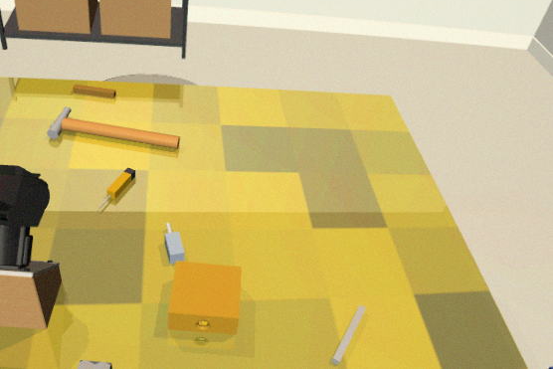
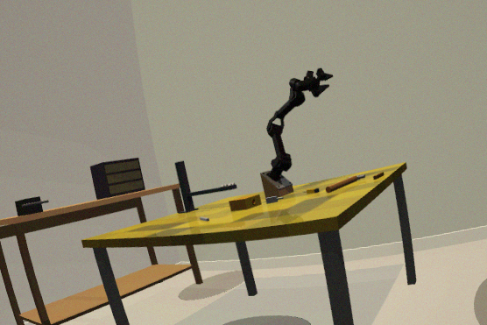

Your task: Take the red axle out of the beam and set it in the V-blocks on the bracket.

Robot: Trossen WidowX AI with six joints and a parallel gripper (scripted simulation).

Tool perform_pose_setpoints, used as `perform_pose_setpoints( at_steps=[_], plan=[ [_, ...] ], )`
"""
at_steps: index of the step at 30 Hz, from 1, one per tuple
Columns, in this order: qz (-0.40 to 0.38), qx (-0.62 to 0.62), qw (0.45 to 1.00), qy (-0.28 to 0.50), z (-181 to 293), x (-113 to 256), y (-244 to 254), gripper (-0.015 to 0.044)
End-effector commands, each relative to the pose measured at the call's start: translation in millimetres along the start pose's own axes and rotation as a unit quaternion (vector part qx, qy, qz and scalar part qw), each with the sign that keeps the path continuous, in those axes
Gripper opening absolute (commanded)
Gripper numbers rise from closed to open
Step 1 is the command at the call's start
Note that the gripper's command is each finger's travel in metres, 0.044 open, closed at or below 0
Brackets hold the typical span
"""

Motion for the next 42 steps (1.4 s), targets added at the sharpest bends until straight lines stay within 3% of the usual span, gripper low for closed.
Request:
perform_pose_setpoints(
  at_steps=[1, 14, 42],
  plan=[
    [0.0, 0.0, 1.0, 0.0, -1, 0, 0, 0.0426],
    [0.03, -0.017, 0.999, 0.015, 7, -6, -15, 0.044],
    [0.165, -0.105, 0.977, 0.09, 79, -11, -62, 0.044]
  ],
)
Point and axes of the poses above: the point midway between the two fingers, 35 mm back from their tips, its own x axis back along the fingers, its own y axis across the jaws, z = x × y, the point moved 10 cm from there along x, back along the fingers, and after that the axes turned 1 degree about x, right-handed, at the moved point
